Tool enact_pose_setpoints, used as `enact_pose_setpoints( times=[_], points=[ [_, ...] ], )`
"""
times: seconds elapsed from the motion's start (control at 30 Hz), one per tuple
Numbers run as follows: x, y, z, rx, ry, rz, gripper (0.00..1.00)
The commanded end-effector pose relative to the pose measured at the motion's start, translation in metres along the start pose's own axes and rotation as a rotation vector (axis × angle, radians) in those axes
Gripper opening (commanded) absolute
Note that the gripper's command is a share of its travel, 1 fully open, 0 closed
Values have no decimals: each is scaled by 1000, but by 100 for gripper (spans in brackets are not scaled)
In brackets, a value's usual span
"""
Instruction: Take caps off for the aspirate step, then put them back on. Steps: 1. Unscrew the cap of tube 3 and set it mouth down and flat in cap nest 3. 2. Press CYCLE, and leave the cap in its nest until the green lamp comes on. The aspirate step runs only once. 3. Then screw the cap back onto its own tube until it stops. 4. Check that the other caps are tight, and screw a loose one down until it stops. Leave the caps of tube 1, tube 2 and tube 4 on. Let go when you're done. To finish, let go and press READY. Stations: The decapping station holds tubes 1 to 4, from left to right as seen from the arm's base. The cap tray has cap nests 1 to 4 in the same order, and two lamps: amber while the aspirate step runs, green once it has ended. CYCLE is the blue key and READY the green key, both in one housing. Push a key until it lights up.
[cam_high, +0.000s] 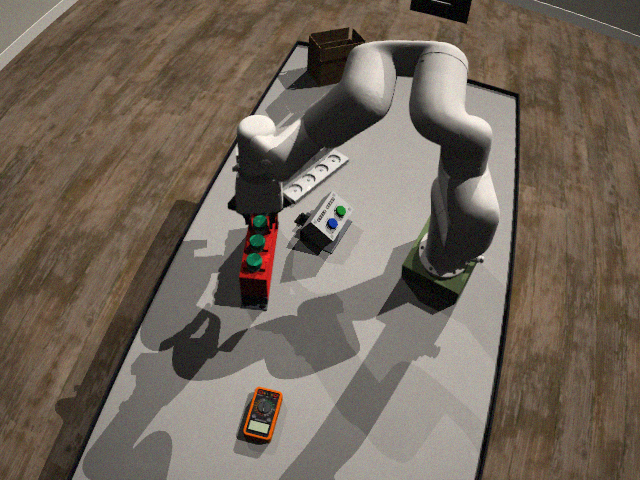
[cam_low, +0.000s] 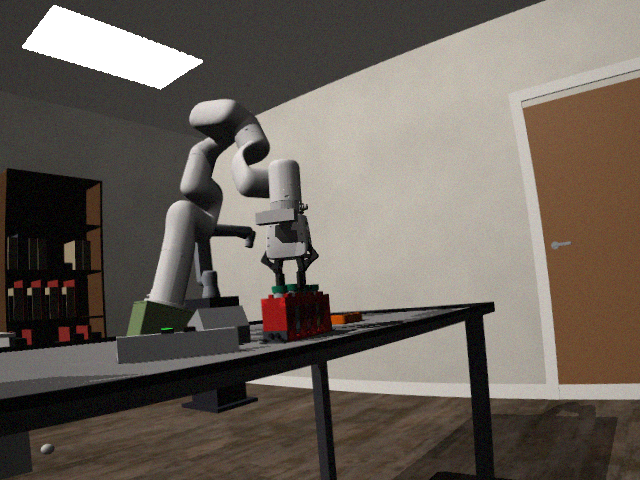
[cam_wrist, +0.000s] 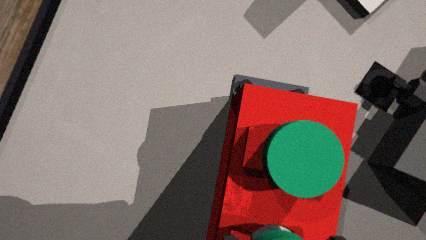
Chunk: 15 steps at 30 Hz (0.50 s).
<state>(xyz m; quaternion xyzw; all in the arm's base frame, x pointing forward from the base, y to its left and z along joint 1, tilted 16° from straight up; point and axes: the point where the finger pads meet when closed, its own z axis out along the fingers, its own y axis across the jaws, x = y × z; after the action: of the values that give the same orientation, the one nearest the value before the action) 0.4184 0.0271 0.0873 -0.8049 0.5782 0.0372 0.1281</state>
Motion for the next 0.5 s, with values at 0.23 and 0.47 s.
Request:
enact_pose_setpoints(
  times=[0.23, 0.47],
  points=[
    [1, -1, -1, 14, -12, -223, 46],
    [1, -1, -1, 14, -12, -223, 0]
  ],
)
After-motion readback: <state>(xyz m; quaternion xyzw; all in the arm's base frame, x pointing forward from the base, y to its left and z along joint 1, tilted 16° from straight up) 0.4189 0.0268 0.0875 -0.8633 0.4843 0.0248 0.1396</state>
